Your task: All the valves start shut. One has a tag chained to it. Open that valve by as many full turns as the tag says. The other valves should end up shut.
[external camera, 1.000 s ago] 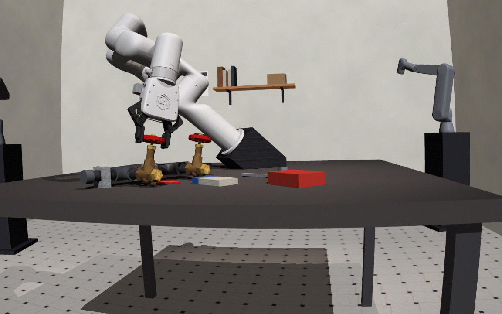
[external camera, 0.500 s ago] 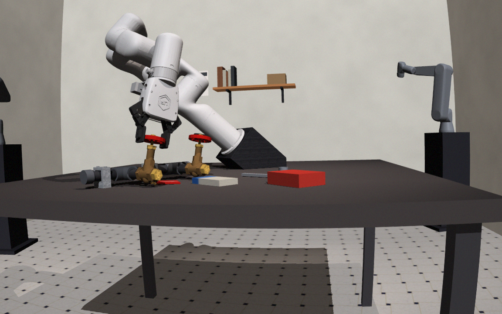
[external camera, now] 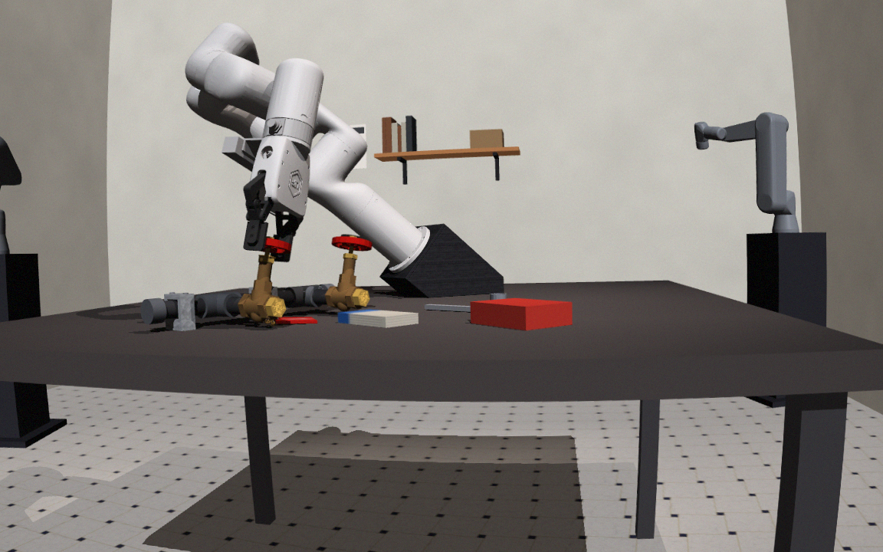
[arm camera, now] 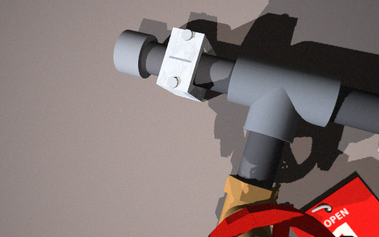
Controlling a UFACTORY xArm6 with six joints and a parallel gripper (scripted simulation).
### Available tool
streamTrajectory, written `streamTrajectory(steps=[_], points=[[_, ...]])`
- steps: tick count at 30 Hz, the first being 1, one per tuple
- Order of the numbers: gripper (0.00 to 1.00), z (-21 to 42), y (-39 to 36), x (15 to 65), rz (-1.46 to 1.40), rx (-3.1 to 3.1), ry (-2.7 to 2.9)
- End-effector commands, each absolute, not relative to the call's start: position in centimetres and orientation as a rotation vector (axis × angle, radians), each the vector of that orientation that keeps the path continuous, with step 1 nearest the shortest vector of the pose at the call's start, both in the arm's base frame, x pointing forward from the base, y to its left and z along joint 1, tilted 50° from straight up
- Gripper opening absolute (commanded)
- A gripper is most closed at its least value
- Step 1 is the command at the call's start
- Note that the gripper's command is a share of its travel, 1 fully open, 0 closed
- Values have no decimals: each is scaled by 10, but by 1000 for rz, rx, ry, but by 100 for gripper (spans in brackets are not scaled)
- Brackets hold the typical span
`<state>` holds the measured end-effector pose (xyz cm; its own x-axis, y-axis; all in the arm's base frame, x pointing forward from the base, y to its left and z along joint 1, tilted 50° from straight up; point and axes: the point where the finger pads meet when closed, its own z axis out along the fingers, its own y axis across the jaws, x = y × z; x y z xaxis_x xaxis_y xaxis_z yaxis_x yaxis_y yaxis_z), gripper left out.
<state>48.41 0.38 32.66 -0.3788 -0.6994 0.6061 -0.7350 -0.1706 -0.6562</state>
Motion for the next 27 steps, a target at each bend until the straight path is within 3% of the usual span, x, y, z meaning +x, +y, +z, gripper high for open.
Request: streamTrajectory(steps=[1, 27], points=[[0, 328, 5, 484, 1523, 1916, -1675], [0, 328, 5, 484, 949, 2171, -202]])
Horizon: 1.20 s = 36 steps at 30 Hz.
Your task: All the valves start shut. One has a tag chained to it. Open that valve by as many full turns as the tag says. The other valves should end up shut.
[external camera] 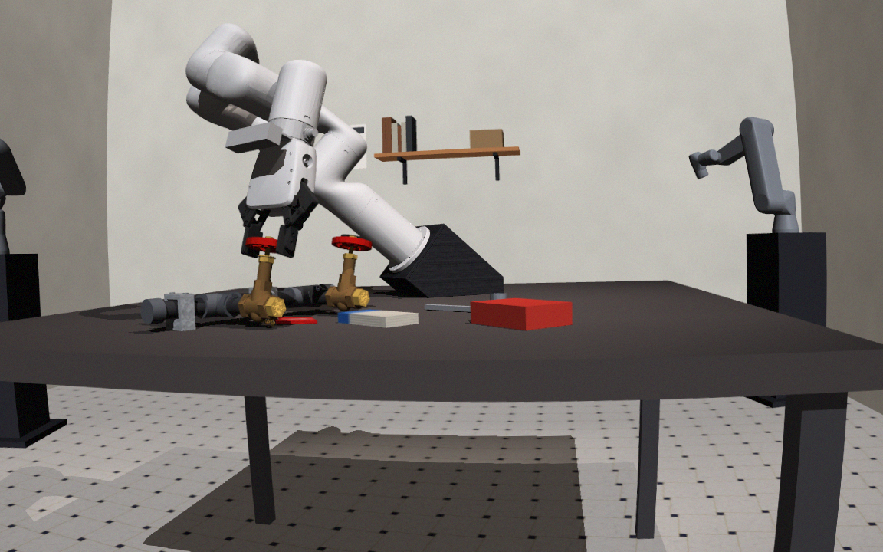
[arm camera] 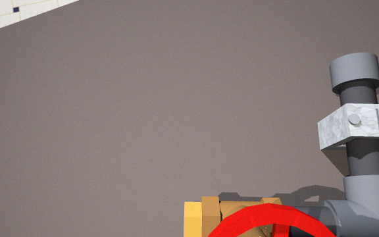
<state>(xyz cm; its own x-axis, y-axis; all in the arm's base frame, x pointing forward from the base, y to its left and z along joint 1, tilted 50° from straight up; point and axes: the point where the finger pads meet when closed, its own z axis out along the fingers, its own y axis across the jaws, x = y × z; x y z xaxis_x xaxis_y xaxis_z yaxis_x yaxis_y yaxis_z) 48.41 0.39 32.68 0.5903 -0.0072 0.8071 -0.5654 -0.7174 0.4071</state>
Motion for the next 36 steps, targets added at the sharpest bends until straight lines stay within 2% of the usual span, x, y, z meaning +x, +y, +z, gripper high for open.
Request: streamTrajectory(steps=[1, 16, 32, 33, 36], points=[[0, 328, 5, 484, 922, 2166, -148], [0, 328, 5, 484, 491, 2003, 586], [0, 328, 5, 484, 420, 1956, 698], [100, 328, 5, 484, 420, 1956, 698], [100, 328, 5, 484, 420, 1956, 698]])
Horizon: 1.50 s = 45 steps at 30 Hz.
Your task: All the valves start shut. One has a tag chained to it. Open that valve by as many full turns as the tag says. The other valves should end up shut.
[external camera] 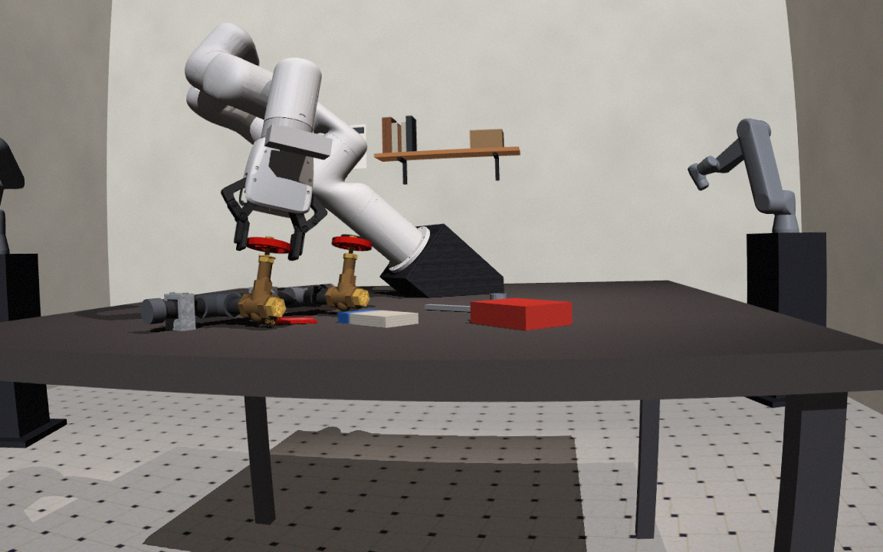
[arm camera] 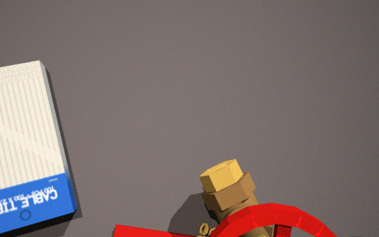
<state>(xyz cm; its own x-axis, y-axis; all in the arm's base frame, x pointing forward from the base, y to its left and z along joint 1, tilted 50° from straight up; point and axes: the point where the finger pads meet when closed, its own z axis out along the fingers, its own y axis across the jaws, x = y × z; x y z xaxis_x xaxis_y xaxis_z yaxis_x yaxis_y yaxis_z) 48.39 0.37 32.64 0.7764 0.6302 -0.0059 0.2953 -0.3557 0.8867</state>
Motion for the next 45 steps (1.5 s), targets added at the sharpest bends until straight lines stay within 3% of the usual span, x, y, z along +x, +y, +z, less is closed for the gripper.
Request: streamTrajectory(steps=[1, 29, 45], points=[[100, 328, 5, 484, 420, 1956, 698], [100, 328, 5, 484, 447, 1974, 656], [100, 328, 5, 484, 788, 2148, 73]])
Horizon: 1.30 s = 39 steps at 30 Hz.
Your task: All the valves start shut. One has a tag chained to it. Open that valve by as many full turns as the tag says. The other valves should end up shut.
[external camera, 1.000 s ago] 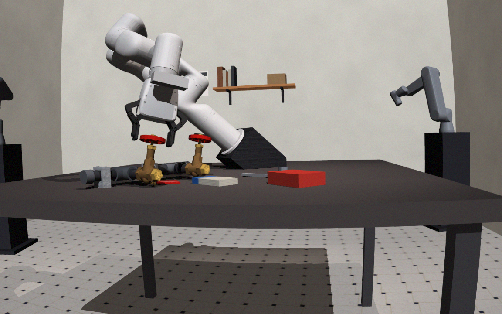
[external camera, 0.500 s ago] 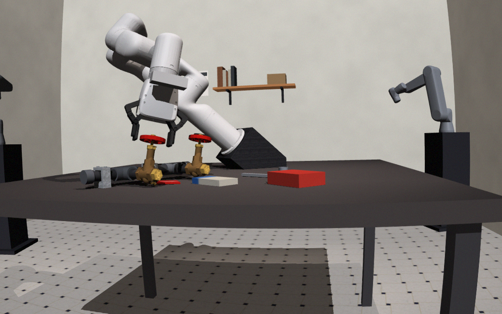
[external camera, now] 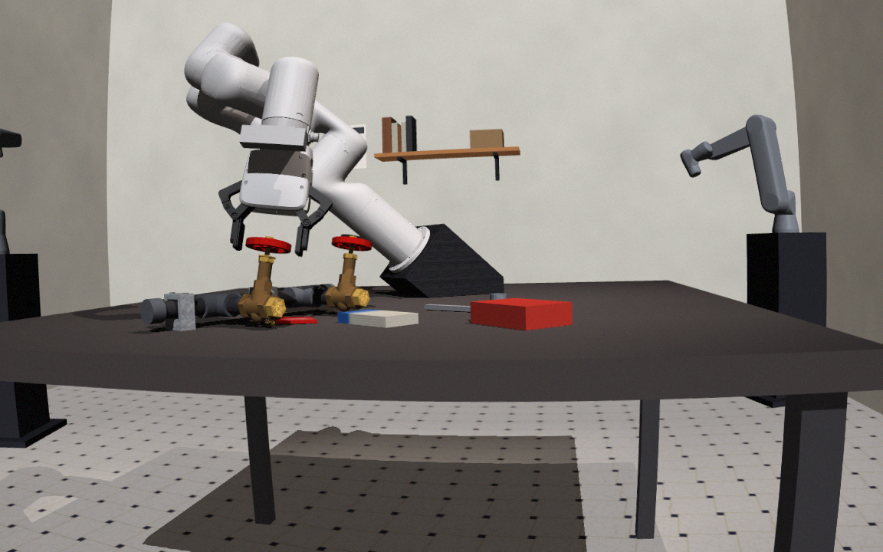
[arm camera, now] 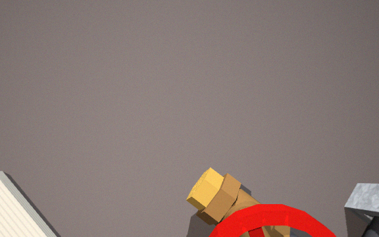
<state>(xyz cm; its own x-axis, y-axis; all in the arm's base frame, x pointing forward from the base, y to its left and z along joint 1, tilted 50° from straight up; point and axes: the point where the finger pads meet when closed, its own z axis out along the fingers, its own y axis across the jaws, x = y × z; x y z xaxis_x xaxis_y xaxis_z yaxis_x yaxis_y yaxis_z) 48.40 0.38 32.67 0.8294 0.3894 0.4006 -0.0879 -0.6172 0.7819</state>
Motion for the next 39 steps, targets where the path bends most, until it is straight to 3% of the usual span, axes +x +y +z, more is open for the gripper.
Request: streamTrajectory(steps=[1, 17, 39], points=[[100, 328, 5, 484, 830, 2161, -6], [100, 328, 5, 484, 1210, 2183, -848], [100, 328, 5, 484, 1619, 1626, -2250]])
